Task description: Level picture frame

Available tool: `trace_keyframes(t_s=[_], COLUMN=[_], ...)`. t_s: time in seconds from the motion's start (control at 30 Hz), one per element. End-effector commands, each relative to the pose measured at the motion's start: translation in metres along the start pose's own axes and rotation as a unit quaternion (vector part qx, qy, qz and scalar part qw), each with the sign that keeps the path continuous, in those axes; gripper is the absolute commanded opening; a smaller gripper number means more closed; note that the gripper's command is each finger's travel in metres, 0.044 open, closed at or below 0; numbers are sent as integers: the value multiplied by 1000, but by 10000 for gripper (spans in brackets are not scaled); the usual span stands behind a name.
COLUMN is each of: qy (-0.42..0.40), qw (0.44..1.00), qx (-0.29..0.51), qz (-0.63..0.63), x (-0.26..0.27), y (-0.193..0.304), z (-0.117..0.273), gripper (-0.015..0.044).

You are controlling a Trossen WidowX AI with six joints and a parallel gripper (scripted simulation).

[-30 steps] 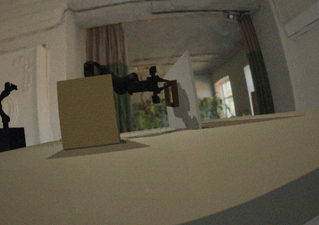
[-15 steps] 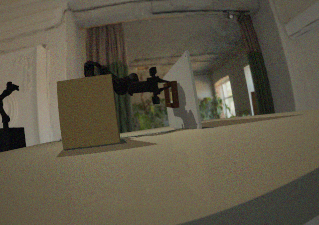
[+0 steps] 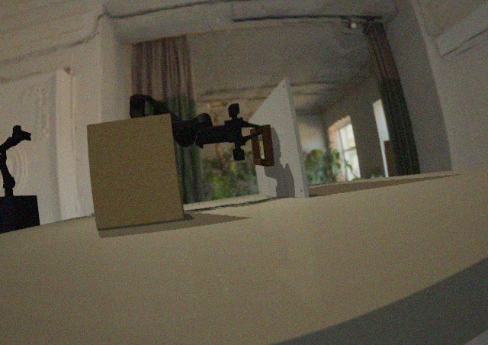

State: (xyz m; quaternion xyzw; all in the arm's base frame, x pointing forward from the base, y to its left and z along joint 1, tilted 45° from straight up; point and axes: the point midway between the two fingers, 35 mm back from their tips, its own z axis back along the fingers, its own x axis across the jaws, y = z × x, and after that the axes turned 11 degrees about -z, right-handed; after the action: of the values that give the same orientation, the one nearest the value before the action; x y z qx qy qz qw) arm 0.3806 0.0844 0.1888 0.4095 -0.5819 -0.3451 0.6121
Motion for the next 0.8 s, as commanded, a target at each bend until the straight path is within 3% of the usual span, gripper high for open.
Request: trace_keyframes(t_s=[0.0,0.77], qy=[-2,0], qw=[1000,999], qx=[-2,-1], qz=[2,38], x=[0,-1], y=[-1,0], z=[0,0], gripper=[0,0])
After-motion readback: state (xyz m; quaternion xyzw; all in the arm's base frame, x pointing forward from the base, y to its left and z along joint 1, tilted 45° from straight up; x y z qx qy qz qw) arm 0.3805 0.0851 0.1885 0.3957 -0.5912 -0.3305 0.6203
